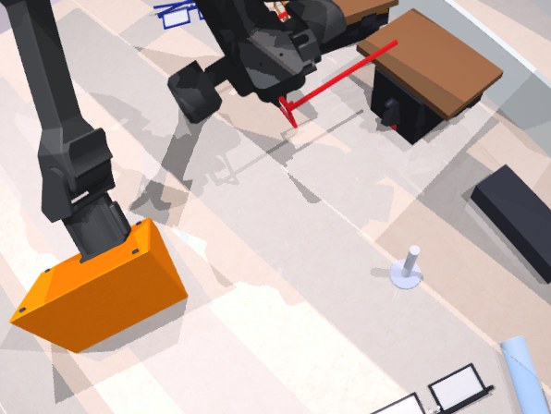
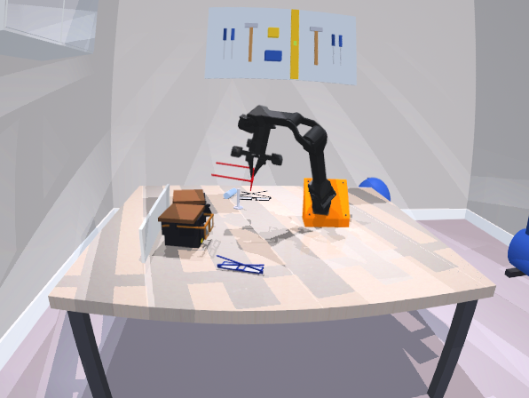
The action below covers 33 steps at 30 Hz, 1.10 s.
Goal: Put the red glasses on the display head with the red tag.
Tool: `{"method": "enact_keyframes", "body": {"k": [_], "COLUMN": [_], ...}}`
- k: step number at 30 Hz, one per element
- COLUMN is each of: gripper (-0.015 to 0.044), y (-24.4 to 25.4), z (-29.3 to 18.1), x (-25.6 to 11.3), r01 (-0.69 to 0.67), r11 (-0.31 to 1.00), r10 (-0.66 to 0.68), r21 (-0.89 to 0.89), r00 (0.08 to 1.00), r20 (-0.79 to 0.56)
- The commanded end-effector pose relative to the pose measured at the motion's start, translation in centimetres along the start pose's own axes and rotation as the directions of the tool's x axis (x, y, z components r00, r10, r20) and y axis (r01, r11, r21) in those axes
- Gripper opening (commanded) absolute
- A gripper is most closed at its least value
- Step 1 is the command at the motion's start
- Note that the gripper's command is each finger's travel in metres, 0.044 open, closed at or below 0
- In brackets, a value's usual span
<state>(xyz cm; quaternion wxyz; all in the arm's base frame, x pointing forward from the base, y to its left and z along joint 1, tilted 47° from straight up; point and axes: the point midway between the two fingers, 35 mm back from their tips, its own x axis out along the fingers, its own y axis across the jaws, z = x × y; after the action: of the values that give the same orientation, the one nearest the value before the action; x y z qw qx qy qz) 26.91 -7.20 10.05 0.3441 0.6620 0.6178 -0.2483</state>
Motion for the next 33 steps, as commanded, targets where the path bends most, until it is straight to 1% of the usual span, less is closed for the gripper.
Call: {"method": "enact_keyframes", "body": {"k": [1,19,33], "gripper": [0.0000,0.0000,0.0000], "y": [0.2,-0.5,-0.8], "z": [1.2,6.2,6.0], "x": [0.9,5.9,7.4], "r01": [0.030,0.148,0.101], "r11": [0.999,0.971,0.978], "r10": [-0.031,-0.171,-0.127], "r21": [-0.034,-0.186,-0.181], "r00": [0.999,0.978,0.982], "r20": [-0.015,-0.117,-0.138]}}
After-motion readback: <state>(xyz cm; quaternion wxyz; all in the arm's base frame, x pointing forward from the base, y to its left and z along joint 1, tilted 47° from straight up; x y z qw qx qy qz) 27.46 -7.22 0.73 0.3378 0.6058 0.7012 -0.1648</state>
